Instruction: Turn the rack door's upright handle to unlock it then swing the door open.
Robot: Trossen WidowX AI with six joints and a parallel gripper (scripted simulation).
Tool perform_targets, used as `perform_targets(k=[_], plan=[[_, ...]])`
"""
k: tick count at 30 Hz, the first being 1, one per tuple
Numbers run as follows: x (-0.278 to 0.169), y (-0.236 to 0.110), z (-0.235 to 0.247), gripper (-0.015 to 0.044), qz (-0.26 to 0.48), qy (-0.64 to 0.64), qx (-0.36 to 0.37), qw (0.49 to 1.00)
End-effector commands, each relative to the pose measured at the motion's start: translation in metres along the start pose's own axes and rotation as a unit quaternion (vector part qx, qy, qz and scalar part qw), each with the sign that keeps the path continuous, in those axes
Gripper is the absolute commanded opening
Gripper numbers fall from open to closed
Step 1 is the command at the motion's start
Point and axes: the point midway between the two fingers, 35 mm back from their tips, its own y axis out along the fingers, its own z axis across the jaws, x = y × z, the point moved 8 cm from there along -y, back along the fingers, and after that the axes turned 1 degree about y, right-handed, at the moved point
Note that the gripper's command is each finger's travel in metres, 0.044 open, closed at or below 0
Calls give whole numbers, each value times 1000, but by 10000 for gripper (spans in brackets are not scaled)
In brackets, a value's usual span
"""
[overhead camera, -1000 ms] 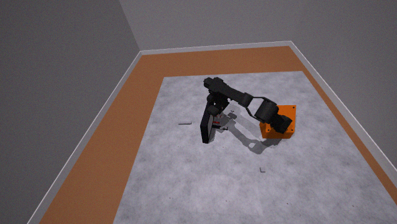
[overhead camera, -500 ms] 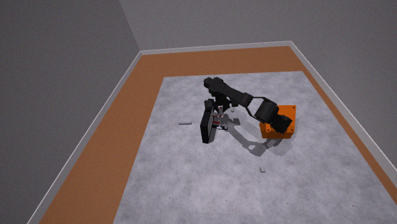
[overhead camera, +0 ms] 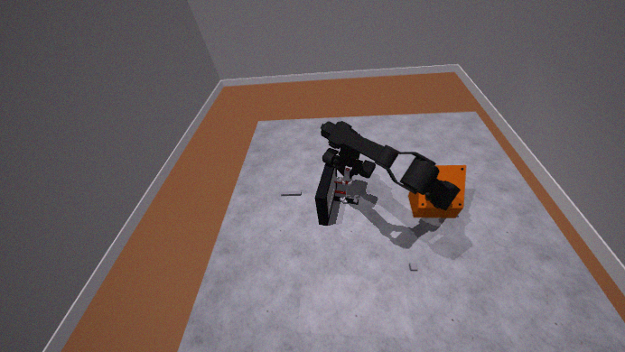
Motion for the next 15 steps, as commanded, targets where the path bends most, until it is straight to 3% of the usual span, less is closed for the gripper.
perform_targets(k=[1, 5, 15], plan=[[-1, 1, 0, 11, 3, 31, -1, 999], [-1, 1, 0, 11, 3, 31, -1, 999], [-1, 1, 0, 273, 3, 31, -1, 999]])
